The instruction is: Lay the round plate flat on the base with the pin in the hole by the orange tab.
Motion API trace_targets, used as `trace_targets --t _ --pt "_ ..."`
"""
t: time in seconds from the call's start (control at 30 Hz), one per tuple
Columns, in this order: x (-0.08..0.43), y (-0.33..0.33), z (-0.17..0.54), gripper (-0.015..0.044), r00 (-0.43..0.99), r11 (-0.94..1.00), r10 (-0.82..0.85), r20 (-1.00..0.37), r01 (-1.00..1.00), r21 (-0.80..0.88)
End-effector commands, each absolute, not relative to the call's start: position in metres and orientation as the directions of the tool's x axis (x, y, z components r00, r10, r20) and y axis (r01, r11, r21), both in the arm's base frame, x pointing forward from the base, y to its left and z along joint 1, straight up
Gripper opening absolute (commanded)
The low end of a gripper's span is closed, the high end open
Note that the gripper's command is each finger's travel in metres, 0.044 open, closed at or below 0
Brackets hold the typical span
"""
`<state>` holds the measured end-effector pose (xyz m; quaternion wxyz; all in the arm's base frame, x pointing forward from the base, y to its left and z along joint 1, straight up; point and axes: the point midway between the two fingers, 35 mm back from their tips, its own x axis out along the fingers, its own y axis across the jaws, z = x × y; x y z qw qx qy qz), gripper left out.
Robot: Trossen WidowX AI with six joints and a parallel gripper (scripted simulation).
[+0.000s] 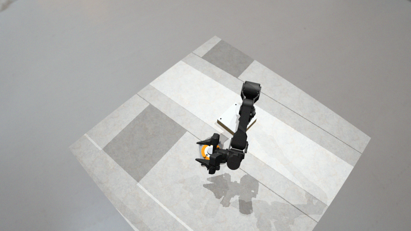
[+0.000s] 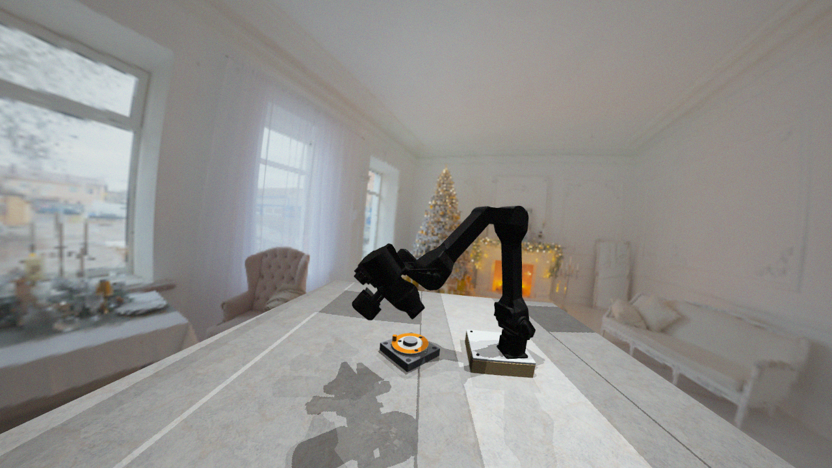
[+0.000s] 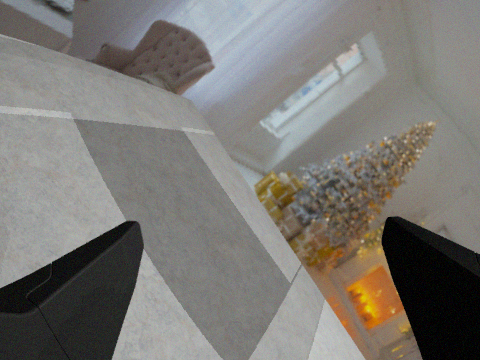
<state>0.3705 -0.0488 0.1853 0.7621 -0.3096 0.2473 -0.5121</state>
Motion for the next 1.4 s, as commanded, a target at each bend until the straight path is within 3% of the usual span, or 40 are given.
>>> trace_targets --t 0.0,0.07,0.23,0.3,0.47,0.7,1.37 --pt "0.372 -0.050 0.184 0.0374 0.360 0.294 -0.930 -0.070 0.618 -0.729" --pt "0.384 -0.057 0.172 0.0321 0.404 0.378 -0.900 -0.162 0.540 -0.753" --pt "0.398 -0.077 0.122 0.0190 0.413 0.695 -0.707 -0.575 0.250 -0.674" --pt "0.396 -0.078 0.116 0.0137 0.397 0.731 -0.673 -0.624 0.223 -0.646" --pt "0.364 -0.072 0.087 0.0006 0.199 0.942 -0.331 -0.923 0.125 -0.311" --pt "0.332 -0.056 0.090 0.0000 0.038 0.980 -0.006 -0.999 0.197 0.001" --pt "0.334 -0.059 0.042 0.0000 0.037 0.980 -0.006 -0.999 0.197 0.001"
